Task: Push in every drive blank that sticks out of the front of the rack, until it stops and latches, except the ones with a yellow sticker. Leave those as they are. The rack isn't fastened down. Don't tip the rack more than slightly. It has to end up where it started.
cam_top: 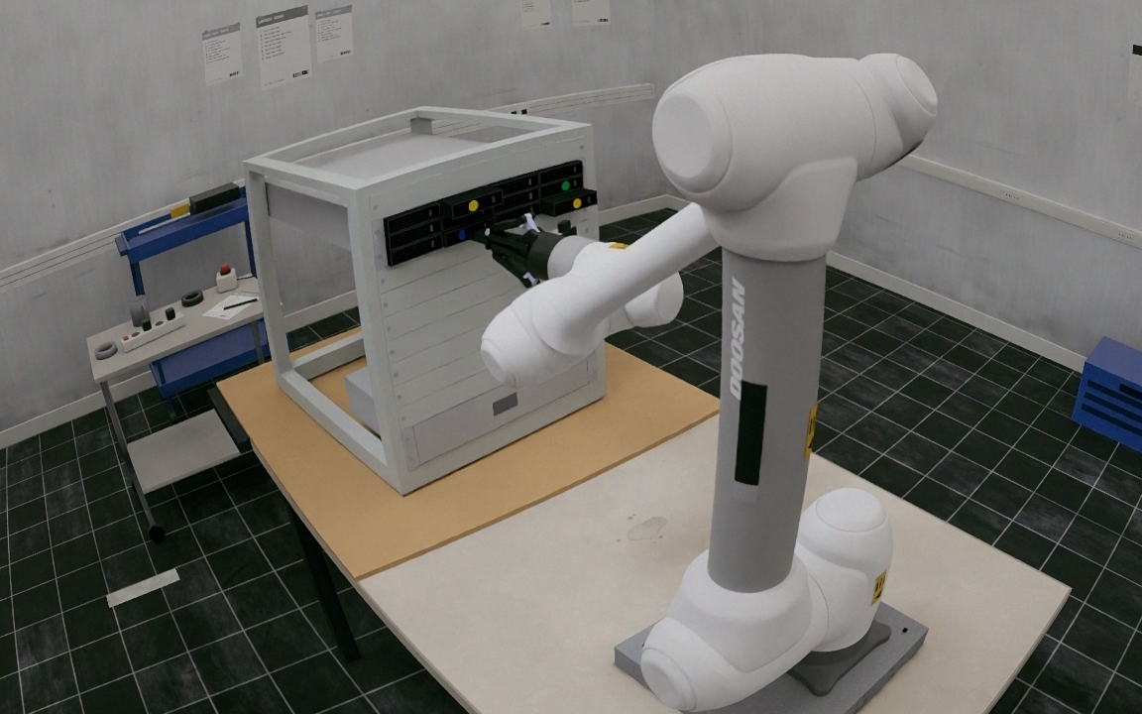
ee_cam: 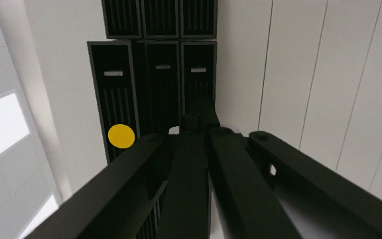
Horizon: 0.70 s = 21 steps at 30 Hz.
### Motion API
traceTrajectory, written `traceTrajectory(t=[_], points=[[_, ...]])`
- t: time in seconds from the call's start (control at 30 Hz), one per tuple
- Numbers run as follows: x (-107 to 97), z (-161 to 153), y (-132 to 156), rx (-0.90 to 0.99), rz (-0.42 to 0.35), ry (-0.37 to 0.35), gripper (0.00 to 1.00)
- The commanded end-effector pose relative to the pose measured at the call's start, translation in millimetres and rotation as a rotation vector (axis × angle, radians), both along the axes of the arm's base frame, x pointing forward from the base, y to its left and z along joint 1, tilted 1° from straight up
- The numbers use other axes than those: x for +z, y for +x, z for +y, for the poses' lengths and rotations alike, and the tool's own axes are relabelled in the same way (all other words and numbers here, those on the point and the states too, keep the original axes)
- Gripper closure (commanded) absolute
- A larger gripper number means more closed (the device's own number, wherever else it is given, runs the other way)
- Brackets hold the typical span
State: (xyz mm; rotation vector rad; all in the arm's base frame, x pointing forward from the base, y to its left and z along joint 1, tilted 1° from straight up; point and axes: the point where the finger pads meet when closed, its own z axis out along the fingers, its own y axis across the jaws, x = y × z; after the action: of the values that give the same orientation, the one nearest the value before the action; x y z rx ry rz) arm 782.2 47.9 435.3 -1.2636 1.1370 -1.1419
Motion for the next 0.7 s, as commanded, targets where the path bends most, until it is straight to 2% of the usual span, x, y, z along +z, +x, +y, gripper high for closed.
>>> traceTrajectory(t=[0.0,0.67], points=[[0.9,-0.1,0.1,0.000,-0.001,0.000,0.90],[0.9,0.2,3.1,0.000,-0.001,0.000,0.90]])
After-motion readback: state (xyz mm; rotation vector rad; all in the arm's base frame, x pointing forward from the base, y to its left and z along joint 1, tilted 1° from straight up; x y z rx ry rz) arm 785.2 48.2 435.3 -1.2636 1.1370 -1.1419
